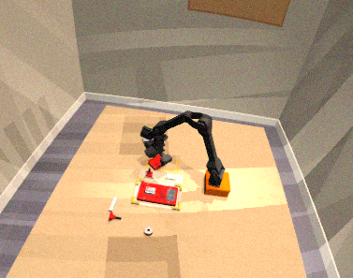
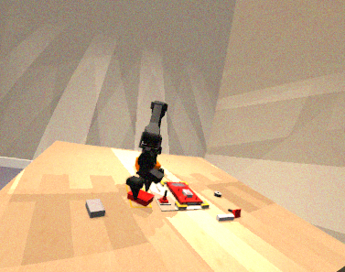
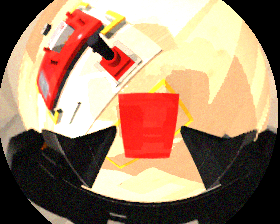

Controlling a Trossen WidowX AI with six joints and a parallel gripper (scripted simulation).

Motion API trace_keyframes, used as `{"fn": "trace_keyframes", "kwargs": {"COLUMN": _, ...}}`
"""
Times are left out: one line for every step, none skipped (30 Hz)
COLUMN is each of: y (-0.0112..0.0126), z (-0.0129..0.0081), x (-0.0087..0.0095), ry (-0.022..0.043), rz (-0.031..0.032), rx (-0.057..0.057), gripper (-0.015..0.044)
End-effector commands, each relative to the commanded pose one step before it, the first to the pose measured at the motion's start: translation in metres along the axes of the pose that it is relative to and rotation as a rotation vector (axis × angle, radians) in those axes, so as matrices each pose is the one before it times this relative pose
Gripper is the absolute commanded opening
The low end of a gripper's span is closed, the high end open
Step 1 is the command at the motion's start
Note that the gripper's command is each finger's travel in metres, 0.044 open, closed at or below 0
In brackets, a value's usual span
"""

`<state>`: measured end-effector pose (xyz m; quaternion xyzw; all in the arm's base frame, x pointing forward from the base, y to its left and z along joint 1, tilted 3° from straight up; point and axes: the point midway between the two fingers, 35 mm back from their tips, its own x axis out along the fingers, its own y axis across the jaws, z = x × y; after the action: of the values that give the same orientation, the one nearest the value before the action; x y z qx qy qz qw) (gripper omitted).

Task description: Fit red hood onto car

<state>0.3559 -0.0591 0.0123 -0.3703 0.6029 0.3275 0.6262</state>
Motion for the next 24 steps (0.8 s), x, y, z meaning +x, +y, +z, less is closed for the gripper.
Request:
{"fn": "trace_keyframes", "kwargs": {"y": 0.00073, "z": -0.00130, "x": 0.00386, "ry": 0.00718, "rz": 0.00330, "rx": -0.0045, "gripper": 0.0440}}
{"fn": "trace_keyframes", "kwargs": {"y": 0.00000, "z": 0.00000, "x": 0.00049, "ry": 0.00000, "rz": 0.00000, "rx": 0.0000, "gripper": 0.0440}}
{"fn": "trace_keyframes", "kwargs": {"y": 0.00001, "z": 0.00000, "x": 0.00049, "ry": 0.00000, "rz": 0.00000, "rx": 0.0000, "gripper": 0.0440}}
{"fn": "trace_keyframes", "kwargs": {"y": 0.00001, "z": 0.00000, "x": 0.00049, "ry": 0.00000, "rz": 0.00000, "rx": 0.0000, "gripper": 0.0440}}
{"fn": "trace_keyframes", "kwargs": {"y": 0.00001, "z": 0.00000, "x": 0.00049, "ry": 0.00000, "rz": 0.00000, "rx": 0.0000, "gripper": 0.0440}}
{"fn": "trace_keyframes", "kwargs": {"y": 0.00001, "z": 0.00000, "x": 0.00049, "ry": 0.00000, "rz": 0.00000, "rx": 0.0000, "gripper": 0.0440}}
{"fn": "trace_keyframes", "kwargs": {"y": 0.00001, "z": 0.00000, "x": 0.00049, "ry": 0.00000, "rz": 0.00000, "rx": 0.0000, "gripper": 0.0440}}
{"fn": "trace_keyframes", "kwargs": {"y": 0.00001, "z": 0.00000, "x": 0.00049, "ry": 0.00000, "rz": 0.00000, "rx": 0.0000, "gripper": 0.0440}}
{"fn": "trace_keyframes", "kwargs": {"y": 0.00001, "z": 0.00000, "x": 0.00049, "ry": 0.00000, "rz": 0.00000, "rx": 0.0000, "gripper": 0.0440}}
{"fn": "trace_keyframes", "kwargs": {"y": 0.00001, "z": 0.00000, "x": 0.00049, "ry": 0.00000, "rz": 0.00000, "rx": 0.0000, "gripper": 0.0440}}
{"fn": "trace_keyframes", "kwargs": {"y": 0.00001, "z": 0.00000, "x": 0.00049, "ry": 0.00000, "rz": 0.00000, "rx": 0.0000, "gripper": 0.0440}}
{"fn": "trace_keyframes", "kwargs": {"y": 0.00001, "z": 0.00000, "x": 0.00049, "ry": 0.00000, "rz": 0.00000, "rx": 0.0000, "gripper": 0.0440}}
{"fn": "trace_keyframes", "kwargs": {"y": 0.00001, "z": -0.00001, "x": 0.00049, "ry": 0.00000, "rz": 0.00000, "rx": 0.0000, "gripper": 0.0440}}
{"fn": "trace_keyframes", "kwargs": {"y": 0.00001, "z": -0.00001, "x": 0.00049, "ry": 0.00000, "rz": 0.00000, "rx": 0.0000, "gripper": 0.0440}}
{"fn": "trace_keyframes", "kwargs": {"y": 0.00001, "z": -0.00001, "x": 0.00049, "ry": 0.00000, "rz": 0.00000, "rx": 0.0000, "gripper": 0.0440}}
{"fn": "trace_keyframes", "kwargs": {"y": 0.00001, "z": -0.00001, "x": 0.00049, "ry": 0.00000, "rz": 0.00000, "rx": 0.0000, "gripper": 0.0440}}
{"fn": "trace_keyframes", "kwargs": {"y": 0.00002, "z": -0.00001, "x": 0.00049, "ry": 0.00000, "rz": 0.00000, "rx": 0.0000, "gripper": 0.0440}}
{"fn": "trace_keyframes", "kwargs": {"y": 0.00002, "z": -0.00001, "x": 0.00049, "ry": 0.00000, "rz": 0.00000, "rx": 0.0000, "gripper": 0.0440}}
{"fn": "trace_keyframes", "kwargs": {"y": 0.00001, "z": -0.00001, "x": 0.00040, "ry": 0.00000, "rz": 0.00000, "rx": 0.0000, "gripper": 0.0440}}
{"fn": "trace_keyframes", "kwargs": {"y": 0.00001, "z": 0.00000, "x": 0.00024, "ry": 0.00000, "rz": 0.00000, "rx": 0.0000, "gripper": 0.0440}}
{"fn": "trace_keyframes", "kwargs": {"y": -0.00079, "z": 0.00129, "x": -0.00310, "ry": -0.00713, "rz": -0.00330, "rx": 0.0045, "gripper": 0.0414}}
{"fn": "trace_keyframes", "kwargs": {"y": 0.00000, "z": 0.00000, "x": 0.00000, "ry": 0.00000, "rz": 0.00000, "rx": 0.0000, "gripper": 0.0387}}
{"fn": "trace_keyframes", "kwargs": {"y": 0.00000, "z": 0.00000, "x": 0.00000, "ry": 0.00000, "rz": 0.00000, "rx": 0.0000, "gripper": 0.0361}}
{"fn": "trace_keyframes", "kwargs": {"y": 0.00000, "z": 0.00000, "x": 0.00000, "ry": 0.00000, "rz": 0.00000, "rx": 0.0000, "gripper": 0.0355}}
